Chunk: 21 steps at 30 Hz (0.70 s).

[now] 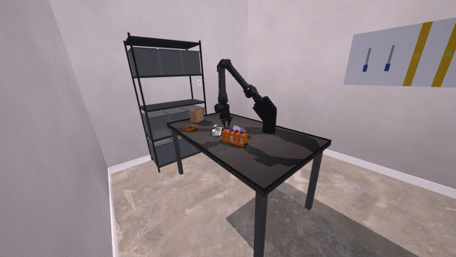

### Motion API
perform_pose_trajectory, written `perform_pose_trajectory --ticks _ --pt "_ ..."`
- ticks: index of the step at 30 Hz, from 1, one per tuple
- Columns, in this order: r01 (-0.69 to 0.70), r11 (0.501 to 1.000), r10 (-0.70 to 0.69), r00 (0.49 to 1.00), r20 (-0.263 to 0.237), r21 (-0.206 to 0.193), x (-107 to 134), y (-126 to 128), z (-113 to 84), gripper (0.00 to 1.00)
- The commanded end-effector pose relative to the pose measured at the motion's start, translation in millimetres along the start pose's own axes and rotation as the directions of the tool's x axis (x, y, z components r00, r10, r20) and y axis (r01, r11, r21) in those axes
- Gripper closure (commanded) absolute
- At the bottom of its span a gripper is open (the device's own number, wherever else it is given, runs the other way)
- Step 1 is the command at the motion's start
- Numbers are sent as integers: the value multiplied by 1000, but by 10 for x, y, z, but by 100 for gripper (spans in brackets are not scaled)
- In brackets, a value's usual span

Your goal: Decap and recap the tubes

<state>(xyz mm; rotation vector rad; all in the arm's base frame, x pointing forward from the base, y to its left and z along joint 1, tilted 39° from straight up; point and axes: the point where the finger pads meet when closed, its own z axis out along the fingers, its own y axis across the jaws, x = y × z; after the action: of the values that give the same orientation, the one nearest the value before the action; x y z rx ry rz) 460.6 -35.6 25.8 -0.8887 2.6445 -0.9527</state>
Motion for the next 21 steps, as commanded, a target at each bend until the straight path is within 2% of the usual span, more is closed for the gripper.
perform_pose_trajectory --ticks 1,5,9,21 --pt "-16 1000 16 1000 -1 4 82 -61 34 100" --pt "-16 1000 16 1000 -1 4 83 -61 35 100" --pt "-2 1000 2 1000 -18 -5 106 6 118 100" --pt "-9 1000 8 1000 -19 -5 102 13 121 100"
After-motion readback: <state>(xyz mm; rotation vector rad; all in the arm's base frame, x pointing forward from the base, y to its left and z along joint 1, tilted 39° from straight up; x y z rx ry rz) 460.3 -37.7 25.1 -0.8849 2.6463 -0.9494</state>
